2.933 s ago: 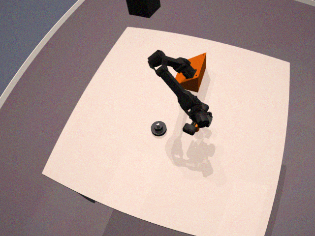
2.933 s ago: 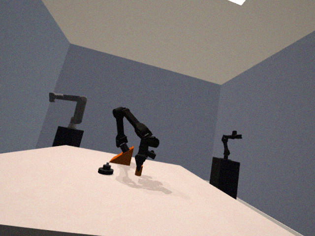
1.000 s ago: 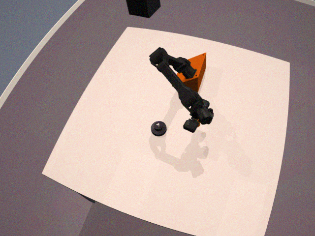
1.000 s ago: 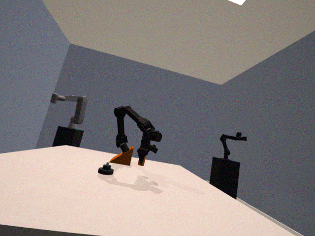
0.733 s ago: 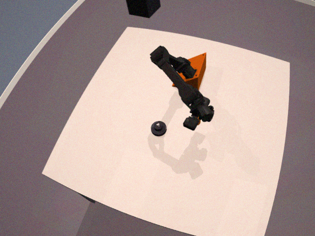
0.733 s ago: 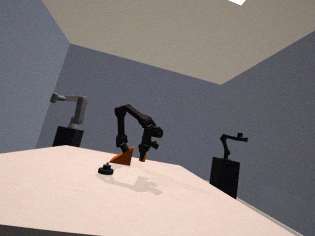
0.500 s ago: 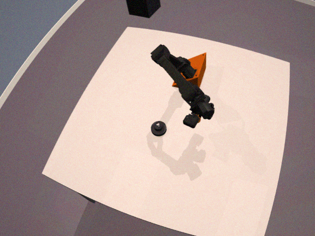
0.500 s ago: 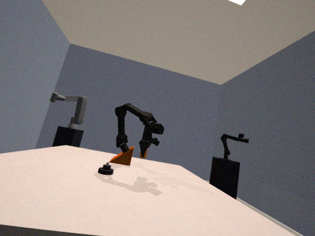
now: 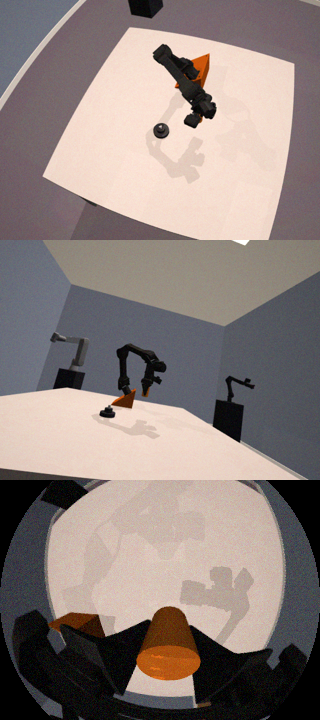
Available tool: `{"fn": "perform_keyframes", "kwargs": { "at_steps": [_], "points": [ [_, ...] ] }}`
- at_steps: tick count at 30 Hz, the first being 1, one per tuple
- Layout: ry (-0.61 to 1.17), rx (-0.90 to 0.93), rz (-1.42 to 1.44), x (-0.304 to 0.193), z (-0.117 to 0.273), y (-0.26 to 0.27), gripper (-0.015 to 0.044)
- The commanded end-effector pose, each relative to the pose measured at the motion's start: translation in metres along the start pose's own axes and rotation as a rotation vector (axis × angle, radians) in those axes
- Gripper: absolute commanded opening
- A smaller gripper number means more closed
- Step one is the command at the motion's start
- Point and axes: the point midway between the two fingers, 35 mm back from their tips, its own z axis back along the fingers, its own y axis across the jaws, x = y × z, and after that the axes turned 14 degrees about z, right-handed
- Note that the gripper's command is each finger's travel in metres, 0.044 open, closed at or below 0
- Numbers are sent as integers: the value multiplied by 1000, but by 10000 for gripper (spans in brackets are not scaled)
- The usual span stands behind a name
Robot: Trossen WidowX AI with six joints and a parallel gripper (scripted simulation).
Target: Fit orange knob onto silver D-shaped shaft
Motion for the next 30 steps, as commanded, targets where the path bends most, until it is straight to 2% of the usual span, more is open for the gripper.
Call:
{"fn": "perform_keyframes", "kwargs": {
  "at_steps": [1,30],
  "points": [
    [-5,-5,-2,-12,-1,-7,0],
    [-16,-11,0,-96,-22,-35,0]
  ]
}}
